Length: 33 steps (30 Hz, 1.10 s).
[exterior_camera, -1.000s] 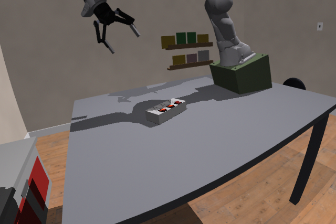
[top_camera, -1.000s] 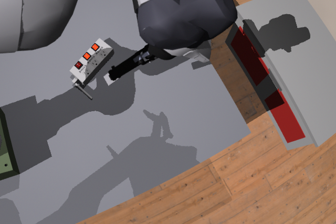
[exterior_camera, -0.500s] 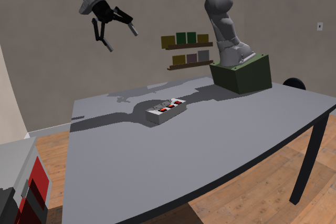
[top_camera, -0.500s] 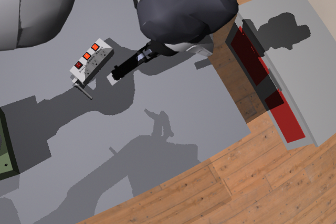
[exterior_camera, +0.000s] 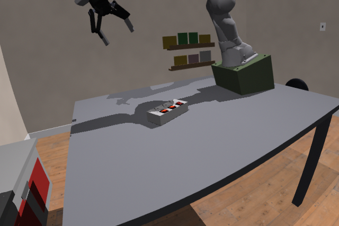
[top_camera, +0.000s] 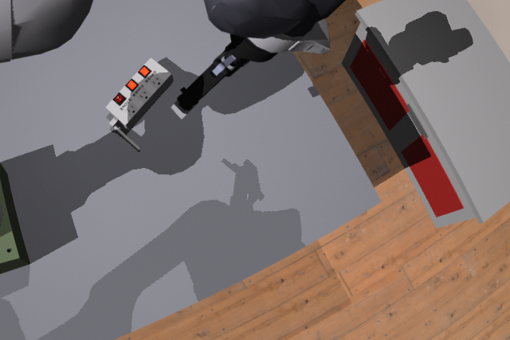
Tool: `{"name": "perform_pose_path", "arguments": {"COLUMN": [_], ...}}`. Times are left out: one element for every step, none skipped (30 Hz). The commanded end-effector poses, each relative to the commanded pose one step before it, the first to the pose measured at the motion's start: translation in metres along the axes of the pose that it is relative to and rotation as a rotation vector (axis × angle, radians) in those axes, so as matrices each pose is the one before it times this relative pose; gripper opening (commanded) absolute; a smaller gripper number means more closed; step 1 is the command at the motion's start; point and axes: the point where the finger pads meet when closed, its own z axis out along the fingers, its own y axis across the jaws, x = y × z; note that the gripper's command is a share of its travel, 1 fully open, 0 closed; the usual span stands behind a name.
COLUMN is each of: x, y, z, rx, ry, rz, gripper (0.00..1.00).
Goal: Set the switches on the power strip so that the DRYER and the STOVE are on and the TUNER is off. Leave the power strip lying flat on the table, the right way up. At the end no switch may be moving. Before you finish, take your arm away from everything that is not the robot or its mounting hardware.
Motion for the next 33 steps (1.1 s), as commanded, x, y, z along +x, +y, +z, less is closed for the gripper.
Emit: {"name": "perform_pose_path", "arguments": {"x": [0.00144, 0.00000, 0.00000, 0.00000, 0.00000, 0.00000, 0.00000, 0.00000, 0.00000, 0.00000, -0.01221, 0.00000, 0.00000, 0.00000, 0.00000, 0.00000, 0.00000, 0.00000, 0.00000, 0.00000, 0.00000, 0.00000, 0.00000, 0.00000, 0.00000, 0.00000, 0.00000, 0.00000, 0.00000, 0.00000, 0.00000, 0.00000, 0.00000], "y": [0.00198, 0.00000, 0.00000, 0.00000, 0.00000, 0.00000, 0.00000, 0.00000, 0.00000, 0.00000, -0.01460, 0.00000, 0.00000, 0.00000, 0.00000, 0.00000, 0.00000, 0.00000, 0.00000, 0.00000, 0.00000, 0.00000, 0.00000, 0.00000, 0.00000, 0.00000, 0.00000, 0.00000, 0.00000, 0.00000, 0.00000, 0.00000, 0.00000], "z": [0.00113, 0.00000, 0.00000, 0.00000, 0.00000, 0.00000, 0.00000, 0.00000, 0.00000, 0.00000, -0.04542, 0.00000, 0.00000, 0.00000, 0.00000, 0.00000, 0.00000, 0.00000, 0.00000, 0.00000, 0.00000, 0.00000, 0.00000, 0.00000, 0.00000, 0.00000, 0.00000, 0.00000, 0.00000, 0.00000, 0.00000, 0.00000, 0.00000], "rx": [-0.00541, 0.00000, 0.00000, 0.00000, 0.00000, 0.00000, 0.00000, 0.00000, 0.00000, 0.00000, 0.03651, 0.00000, 0.00000, 0.00000, 0.00000, 0.00000, 0.00000, 0.00000, 0.00000, 0.00000, 0.00000, 0.00000, 0.00000, 0.00000, 0.00000, 0.00000, 0.00000, 0.00000, 0.00000, 0.00000, 0.00000, 0.00000, 0.00000], "ry": [-0.00063, 0.00000, 0.00000, 0.00000, 0.00000, 0.00000, 0.00000, 0.00000, 0.00000, 0.00000, 0.09937, 0.00000, 0.00000, 0.00000, 0.00000, 0.00000, 0.00000, 0.00000, 0.00000, 0.00000, 0.00000, 0.00000, 0.00000, 0.00000, 0.00000, 0.00000, 0.00000, 0.00000, 0.00000, 0.00000, 0.00000, 0.00000, 0.00000], "rz": [-0.02586, 0.00000, 0.00000, 0.00000, 0.00000, 0.00000, 0.00000, 0.00000, 0.00000, 0.00000, -0.18827, 0.00000, 0.00000, 0.00000, 0.00000, 0.00000, 0.00000, 0.00000, 0.00000, 0.00000, 0.00000, 0.00000, 0.00000, 0.00000, 0.00000, 0.00000, 0.00000, 0.00000, 0.00000, 0.00000, 0.00000, 0.00000, 0.00000], "gripper": [1.00, 1.00, 1.00, 1.00, 1.00, 1.00, 1.00, 1.00, 1.00, 1.00, 1.00, 1.00, 1.00, 1.00, 1.00, 1.00, 1.00, 1.00, 1.00, 1.00, 1.00, 1.00, 1.00, 1.00, 1.00, 1.00, 1.00, 1.00, 1.00, 1.00, 1.00, 1.00, 1.00]}}
